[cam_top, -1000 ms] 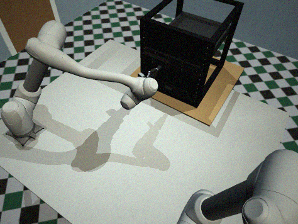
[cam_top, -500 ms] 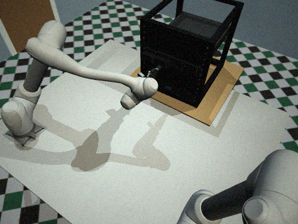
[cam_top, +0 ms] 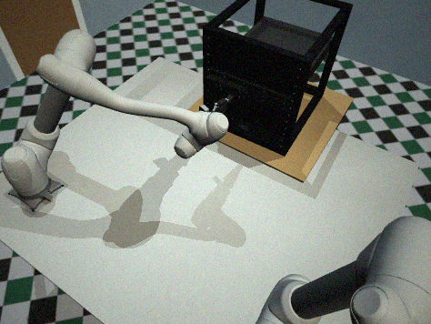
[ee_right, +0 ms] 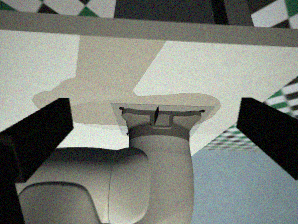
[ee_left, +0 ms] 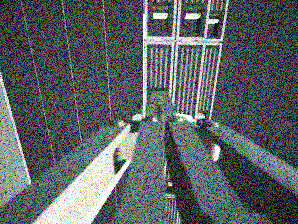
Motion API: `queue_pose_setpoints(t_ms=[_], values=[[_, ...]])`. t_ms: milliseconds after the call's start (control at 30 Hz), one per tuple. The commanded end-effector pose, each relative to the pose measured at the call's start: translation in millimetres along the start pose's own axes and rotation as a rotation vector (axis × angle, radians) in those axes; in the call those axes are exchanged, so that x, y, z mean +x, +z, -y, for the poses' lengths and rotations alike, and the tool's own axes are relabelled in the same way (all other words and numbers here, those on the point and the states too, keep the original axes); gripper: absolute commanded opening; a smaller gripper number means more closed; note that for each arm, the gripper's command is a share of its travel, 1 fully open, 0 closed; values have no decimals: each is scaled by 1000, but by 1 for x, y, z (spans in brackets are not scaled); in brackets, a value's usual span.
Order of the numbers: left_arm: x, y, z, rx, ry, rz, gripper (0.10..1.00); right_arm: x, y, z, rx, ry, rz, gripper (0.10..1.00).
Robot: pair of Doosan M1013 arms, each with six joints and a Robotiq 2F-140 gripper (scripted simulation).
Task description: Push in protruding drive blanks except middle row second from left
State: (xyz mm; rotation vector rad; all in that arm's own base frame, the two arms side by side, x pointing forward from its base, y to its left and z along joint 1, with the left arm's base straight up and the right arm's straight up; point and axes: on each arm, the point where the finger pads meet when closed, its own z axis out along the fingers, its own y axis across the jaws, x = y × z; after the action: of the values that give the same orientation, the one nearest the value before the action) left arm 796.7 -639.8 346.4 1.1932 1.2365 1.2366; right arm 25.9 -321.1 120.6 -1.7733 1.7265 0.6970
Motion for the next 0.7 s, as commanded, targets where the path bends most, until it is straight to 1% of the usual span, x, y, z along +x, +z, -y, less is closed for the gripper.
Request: queue_pose_setpoints(t_ms=[0, 133, 667], values=[[0, 1, -1, -1, -1, 0, 99, 0, 0, 0, 0, 0, -1, 1000], [0, 7, -1, -1, -1, 0, 99, 0, 0, 0, 0, 0, -1, 1000], [0, 13, -2, -1, -1, 0, 99, 0, 0, 0, 0, 0, -1, 1000]])
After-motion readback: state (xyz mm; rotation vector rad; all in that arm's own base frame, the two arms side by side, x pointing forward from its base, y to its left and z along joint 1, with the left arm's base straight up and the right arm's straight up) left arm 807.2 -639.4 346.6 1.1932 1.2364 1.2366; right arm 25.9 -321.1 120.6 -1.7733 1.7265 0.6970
